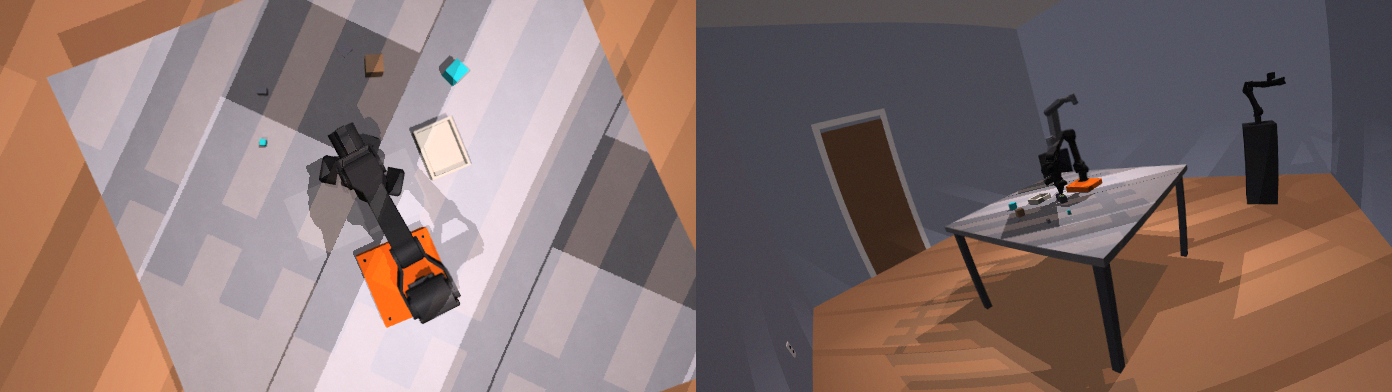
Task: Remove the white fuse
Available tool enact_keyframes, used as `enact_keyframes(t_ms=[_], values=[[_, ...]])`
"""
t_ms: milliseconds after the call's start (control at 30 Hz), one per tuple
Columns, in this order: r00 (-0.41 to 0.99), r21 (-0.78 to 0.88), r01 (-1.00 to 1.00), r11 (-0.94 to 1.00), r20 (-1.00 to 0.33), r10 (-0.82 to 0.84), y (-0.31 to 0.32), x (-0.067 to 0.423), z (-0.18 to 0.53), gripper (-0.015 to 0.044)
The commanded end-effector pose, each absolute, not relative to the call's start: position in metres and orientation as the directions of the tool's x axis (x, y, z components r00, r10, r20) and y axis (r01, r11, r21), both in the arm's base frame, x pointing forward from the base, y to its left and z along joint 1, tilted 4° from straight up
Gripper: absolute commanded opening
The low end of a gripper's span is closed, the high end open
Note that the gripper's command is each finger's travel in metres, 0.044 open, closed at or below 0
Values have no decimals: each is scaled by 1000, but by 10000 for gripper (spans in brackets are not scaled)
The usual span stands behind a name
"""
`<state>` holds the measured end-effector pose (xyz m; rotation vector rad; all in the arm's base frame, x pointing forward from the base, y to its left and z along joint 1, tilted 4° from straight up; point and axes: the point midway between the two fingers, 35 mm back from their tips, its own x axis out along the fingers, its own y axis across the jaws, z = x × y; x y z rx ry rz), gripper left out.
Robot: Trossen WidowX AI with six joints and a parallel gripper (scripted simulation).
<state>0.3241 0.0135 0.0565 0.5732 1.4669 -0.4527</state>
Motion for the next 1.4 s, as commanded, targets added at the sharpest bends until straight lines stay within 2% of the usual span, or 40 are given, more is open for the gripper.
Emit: enact_keyframes(t_ms=[0,1000,1367], values=[[52,81,608,790,-997,62,14,323,52,72],[52,81,608,790,-997,62,14,323,42,72],[54,80,610,788,-997,59,14,323,43,0]])
